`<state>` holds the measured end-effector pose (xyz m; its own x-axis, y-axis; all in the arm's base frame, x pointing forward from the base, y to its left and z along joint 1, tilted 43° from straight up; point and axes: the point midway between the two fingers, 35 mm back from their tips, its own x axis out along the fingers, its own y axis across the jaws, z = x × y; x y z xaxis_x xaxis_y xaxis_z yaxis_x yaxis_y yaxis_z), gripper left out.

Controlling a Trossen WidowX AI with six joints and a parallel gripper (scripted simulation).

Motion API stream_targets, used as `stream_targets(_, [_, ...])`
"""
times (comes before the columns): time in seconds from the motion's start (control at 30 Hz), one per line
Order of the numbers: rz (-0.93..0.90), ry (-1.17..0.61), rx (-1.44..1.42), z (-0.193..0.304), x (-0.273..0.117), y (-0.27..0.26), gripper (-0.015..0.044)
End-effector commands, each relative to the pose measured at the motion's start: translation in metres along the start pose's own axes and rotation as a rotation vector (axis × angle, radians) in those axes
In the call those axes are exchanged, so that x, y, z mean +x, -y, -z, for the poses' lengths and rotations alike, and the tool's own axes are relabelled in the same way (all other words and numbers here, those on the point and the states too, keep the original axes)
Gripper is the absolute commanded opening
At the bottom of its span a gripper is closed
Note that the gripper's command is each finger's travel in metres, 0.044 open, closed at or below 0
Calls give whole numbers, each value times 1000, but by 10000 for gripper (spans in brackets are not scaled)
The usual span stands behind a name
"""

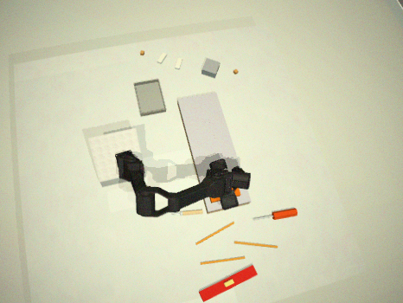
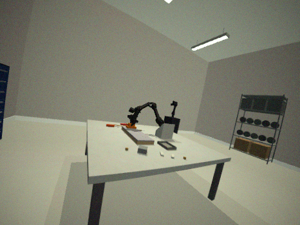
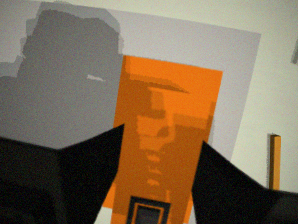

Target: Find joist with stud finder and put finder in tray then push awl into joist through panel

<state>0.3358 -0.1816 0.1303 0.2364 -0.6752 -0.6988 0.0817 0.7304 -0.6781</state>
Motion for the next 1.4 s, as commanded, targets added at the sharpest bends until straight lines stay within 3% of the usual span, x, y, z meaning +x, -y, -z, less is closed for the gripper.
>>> stream_targets(0.0, [11,-3,9,0,0,6,0])
stream_targets(0.4, [0,-1,2,-2,-5,1,0])
stream_targets(0.9, [5,-5,9,-26,-87,4,0])
stream_targets(1.1, [7,-4,10,-27,-96,5,0])
stream_targets(1.37, [-66,18,-117,-46,-94,-46,0])
